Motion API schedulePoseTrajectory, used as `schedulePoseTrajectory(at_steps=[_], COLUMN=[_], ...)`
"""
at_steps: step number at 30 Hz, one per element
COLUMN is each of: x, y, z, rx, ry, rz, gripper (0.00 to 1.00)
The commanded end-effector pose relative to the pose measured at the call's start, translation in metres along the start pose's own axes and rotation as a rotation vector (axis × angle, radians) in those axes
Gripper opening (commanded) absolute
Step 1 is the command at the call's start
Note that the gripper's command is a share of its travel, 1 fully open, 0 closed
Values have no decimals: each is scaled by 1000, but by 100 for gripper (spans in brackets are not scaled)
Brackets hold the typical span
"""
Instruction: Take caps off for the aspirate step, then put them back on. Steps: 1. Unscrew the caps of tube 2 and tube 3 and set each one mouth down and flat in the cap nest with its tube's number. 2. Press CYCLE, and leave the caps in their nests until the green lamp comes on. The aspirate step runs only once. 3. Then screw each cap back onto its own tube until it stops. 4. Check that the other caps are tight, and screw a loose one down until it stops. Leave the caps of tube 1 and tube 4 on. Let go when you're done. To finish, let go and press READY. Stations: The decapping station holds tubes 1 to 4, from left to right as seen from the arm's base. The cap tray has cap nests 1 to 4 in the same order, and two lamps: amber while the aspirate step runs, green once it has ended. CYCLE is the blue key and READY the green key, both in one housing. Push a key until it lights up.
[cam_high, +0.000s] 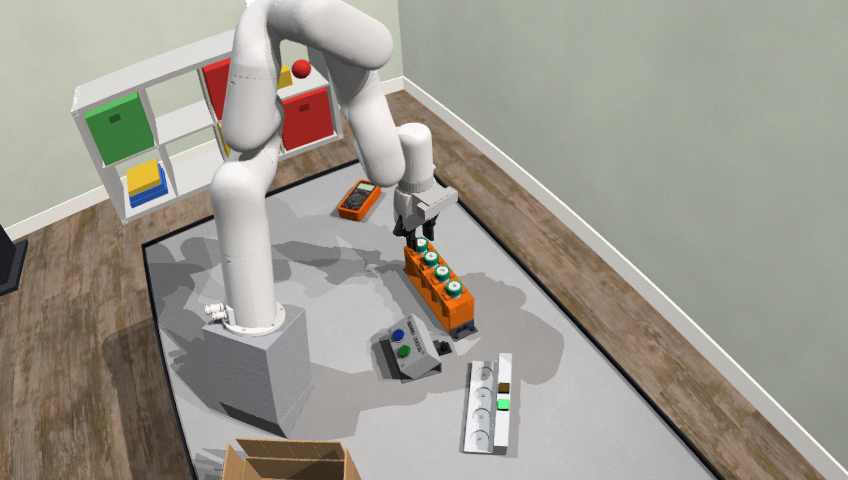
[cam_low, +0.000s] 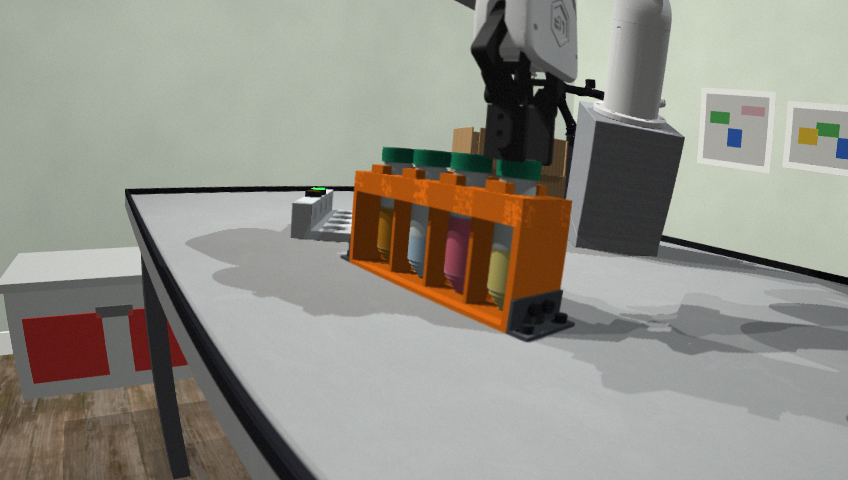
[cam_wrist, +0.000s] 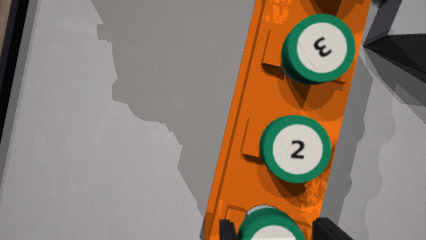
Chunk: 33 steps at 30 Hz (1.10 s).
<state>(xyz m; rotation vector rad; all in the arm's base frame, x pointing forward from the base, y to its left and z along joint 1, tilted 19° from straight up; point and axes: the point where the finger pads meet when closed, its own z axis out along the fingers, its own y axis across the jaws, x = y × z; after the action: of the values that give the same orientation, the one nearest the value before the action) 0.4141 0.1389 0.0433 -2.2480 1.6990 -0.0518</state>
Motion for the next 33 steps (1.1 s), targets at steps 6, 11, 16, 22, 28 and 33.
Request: schedulePoseTrajectory(at_steps=[6, 11, 16, 22, 28, 33], x=[0, 0, 0, 0, 0, 0], y=[-1, -1, -1, -2, -1, -2], z=[3, 5, 8, 9, 9, 9], rx=[2, 2, 2, 2, 2, 2], ry=[3, 3, 3, 3, 3, 3], rz=[0, 0, 0, 0, 0, 0], gripper=[46, 46, 46, 46, 0, 0])
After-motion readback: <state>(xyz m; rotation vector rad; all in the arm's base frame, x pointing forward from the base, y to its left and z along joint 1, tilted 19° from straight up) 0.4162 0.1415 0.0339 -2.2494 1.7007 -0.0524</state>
